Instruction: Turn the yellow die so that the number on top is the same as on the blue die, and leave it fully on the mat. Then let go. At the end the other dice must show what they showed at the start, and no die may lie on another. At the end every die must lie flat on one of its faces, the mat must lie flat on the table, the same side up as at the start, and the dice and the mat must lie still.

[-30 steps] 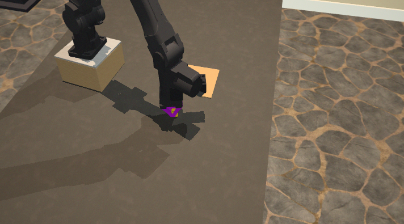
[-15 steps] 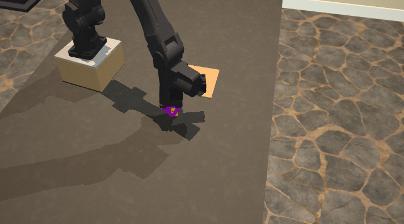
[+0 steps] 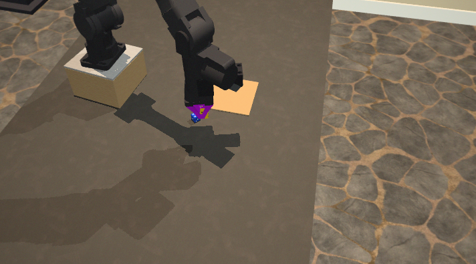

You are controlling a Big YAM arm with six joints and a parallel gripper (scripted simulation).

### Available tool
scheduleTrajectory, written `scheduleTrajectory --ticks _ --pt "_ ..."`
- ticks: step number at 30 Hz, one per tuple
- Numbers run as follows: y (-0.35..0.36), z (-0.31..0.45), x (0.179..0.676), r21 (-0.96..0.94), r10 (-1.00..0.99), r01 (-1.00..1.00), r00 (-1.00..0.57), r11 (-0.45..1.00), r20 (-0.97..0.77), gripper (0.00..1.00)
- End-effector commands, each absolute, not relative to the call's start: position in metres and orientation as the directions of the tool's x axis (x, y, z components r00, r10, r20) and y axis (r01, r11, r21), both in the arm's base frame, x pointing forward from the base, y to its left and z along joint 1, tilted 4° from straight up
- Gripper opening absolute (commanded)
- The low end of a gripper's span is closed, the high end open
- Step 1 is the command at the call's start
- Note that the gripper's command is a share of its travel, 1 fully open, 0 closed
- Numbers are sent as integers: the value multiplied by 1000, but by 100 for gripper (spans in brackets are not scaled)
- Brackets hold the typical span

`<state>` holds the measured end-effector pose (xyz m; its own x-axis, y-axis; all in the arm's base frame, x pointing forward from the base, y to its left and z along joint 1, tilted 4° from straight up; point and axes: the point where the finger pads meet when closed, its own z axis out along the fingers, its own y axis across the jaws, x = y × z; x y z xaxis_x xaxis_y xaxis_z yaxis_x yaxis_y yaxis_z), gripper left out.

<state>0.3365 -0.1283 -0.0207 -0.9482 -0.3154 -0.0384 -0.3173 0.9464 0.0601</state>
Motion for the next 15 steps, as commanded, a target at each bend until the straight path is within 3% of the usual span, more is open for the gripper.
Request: scheduleTrajectory --ticks 1,15 --pt "-143 19 359 23 -317 -320 -945 947 -84 15" --pt "-133 11 346 51 -323 -326 -945 944 -54 15"
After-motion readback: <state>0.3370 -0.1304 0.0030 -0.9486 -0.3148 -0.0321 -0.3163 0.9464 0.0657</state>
